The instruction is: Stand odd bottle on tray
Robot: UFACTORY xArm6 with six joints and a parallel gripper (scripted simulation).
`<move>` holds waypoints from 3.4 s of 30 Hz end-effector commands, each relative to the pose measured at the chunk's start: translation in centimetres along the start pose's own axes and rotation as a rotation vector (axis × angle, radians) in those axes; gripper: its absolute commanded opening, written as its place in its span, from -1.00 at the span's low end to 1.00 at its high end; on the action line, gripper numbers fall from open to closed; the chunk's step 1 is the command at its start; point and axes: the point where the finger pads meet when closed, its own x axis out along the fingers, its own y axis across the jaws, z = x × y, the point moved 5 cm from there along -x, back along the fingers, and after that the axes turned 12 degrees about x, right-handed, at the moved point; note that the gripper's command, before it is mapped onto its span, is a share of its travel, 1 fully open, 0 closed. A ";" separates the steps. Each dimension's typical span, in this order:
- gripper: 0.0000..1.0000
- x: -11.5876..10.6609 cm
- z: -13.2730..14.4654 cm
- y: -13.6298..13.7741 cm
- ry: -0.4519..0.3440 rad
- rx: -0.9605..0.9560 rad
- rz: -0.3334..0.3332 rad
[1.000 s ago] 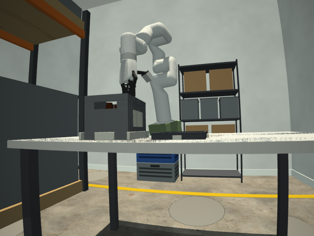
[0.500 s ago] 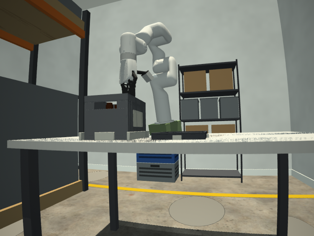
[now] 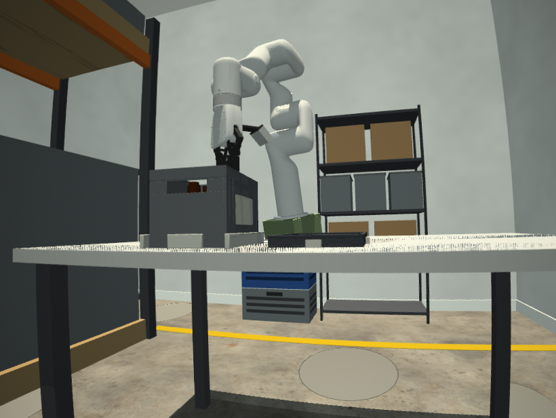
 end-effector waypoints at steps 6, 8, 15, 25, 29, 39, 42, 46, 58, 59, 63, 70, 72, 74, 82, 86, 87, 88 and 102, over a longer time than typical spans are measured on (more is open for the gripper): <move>0.30 -0.1 0.1 0.1 -0.003 0.000 0.003; 0.30 -0.1 0.1 0.1 -0.003 0.000 0.003; 0.30 0.1 0.1 0.1 -0.003 0.000 0.003; 0.30 0.9 0.1 0.1 -0.003 0.000 0.003; 0.30 1.4 0.1 0.1 -0.003 0.000 0.003; 0.30 2.4 0.1 0.1 -0.003 0.000 0.003; 0.30 2.8 0.1 0.1 -0.003 0.000 0.003; 0.30 3.2 0.1 0.1 -0.003 0.000 0.003; 0.30 3.8 0.1 0.1 -0.003 0.000 0.003; 0.30 3.9 0.1 0.1 -0.003 0.000 0.003; 0.30 3.9 0.1 0.1 -0.003 0.000 0.003; 0.30 3.9 0.1 0.1 -0.003 0.000 0.003; 0.30 3.9 0.1 0.1 -0.003 0.000 0.003; 0.30 3.9 0.1 0.1 -0.003 0.000 0.003; -1.00 3.9 0.1 0.1 -0.003 0.000 0.003; -1.00 3.9 0.1 0.1 -0.003 0.000 0.003; -1.00 3.9 0.1 0.1 -0.003 0.000 0.003; -1.00 3.9 0.1 0.1 -0.003 0.000 0.003; -1.00 3.9 0.1 0.1 -0.003 0.000 0.003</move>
